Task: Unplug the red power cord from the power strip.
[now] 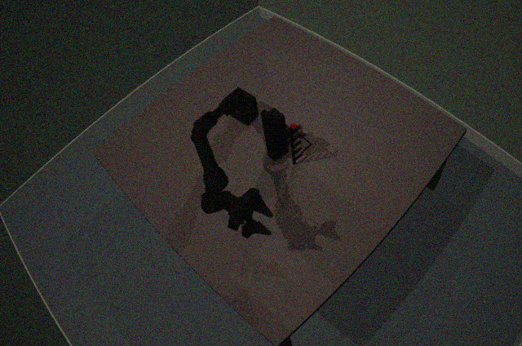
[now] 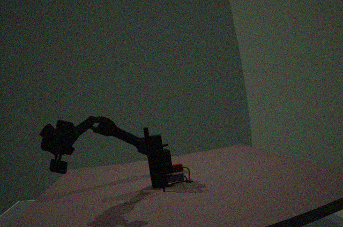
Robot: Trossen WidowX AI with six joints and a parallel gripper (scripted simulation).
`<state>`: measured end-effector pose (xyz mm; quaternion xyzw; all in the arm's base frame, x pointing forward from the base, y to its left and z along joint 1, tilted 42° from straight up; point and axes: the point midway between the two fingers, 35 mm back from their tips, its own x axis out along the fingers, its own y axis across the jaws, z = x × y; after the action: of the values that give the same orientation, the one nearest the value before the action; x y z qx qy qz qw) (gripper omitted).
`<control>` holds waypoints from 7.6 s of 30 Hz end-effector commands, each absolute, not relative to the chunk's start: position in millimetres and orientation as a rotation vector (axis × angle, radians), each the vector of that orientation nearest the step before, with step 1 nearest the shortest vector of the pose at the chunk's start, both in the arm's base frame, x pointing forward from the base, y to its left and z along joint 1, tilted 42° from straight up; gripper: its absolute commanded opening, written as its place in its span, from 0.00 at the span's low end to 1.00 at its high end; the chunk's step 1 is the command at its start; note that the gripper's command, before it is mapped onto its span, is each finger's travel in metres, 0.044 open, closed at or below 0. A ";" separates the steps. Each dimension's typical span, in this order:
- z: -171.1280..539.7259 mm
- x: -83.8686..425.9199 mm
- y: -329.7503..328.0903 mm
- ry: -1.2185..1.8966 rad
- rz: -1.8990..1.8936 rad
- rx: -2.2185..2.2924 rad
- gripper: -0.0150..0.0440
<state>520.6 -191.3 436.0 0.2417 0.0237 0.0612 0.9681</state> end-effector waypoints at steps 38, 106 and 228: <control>-1.2 366.6 83.9 1.492 0.382 -0.950 0.53; -0.5 270.0 40.5 1.704 0.636 -1.654 0.53; -14.1 274.0 60.1 1.698 0.637 -1.647 0.25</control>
<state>273.7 59.4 -13.8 -0.6324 0.6522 0.2449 0.3388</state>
